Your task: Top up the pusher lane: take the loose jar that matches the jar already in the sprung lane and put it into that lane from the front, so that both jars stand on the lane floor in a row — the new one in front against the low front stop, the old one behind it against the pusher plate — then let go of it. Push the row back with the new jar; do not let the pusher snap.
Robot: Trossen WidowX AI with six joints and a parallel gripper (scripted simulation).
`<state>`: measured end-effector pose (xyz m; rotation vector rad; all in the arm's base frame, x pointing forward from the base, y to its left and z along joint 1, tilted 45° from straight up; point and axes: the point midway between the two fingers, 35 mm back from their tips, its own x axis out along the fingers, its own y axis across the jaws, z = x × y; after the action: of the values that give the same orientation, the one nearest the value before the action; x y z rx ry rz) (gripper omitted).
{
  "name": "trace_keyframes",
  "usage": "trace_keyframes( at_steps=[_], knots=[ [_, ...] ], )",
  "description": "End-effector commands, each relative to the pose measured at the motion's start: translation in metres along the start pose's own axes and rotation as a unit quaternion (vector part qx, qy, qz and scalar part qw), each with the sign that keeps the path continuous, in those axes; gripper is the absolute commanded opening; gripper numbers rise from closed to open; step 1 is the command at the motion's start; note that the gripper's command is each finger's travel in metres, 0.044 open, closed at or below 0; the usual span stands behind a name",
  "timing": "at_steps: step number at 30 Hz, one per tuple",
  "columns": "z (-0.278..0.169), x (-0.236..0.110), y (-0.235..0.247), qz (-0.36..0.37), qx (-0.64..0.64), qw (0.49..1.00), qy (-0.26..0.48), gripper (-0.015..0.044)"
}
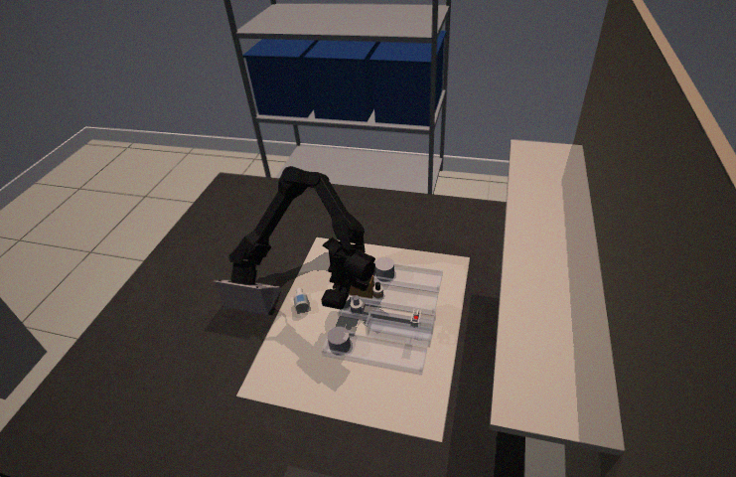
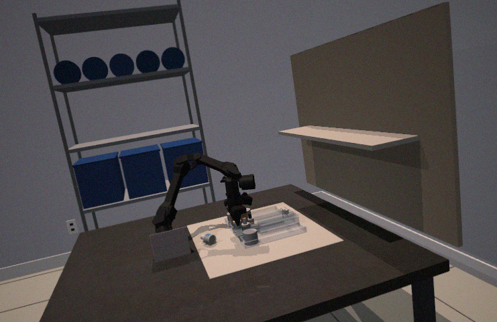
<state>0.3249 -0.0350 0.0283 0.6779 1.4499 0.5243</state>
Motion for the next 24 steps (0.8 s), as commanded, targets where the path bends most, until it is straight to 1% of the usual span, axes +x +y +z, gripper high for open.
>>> trace_keyframes(
  at_steps=[1, 24],
  knots=[
    [0.0088, -0.0043, 0.0026, 0.002, -0.007, 1.0, -0.013, 0.0],
    [0.0128, -0.0045, 0.0033, 0.003, -0.007, 1.0, -0.013, 0.0]
  ],
)
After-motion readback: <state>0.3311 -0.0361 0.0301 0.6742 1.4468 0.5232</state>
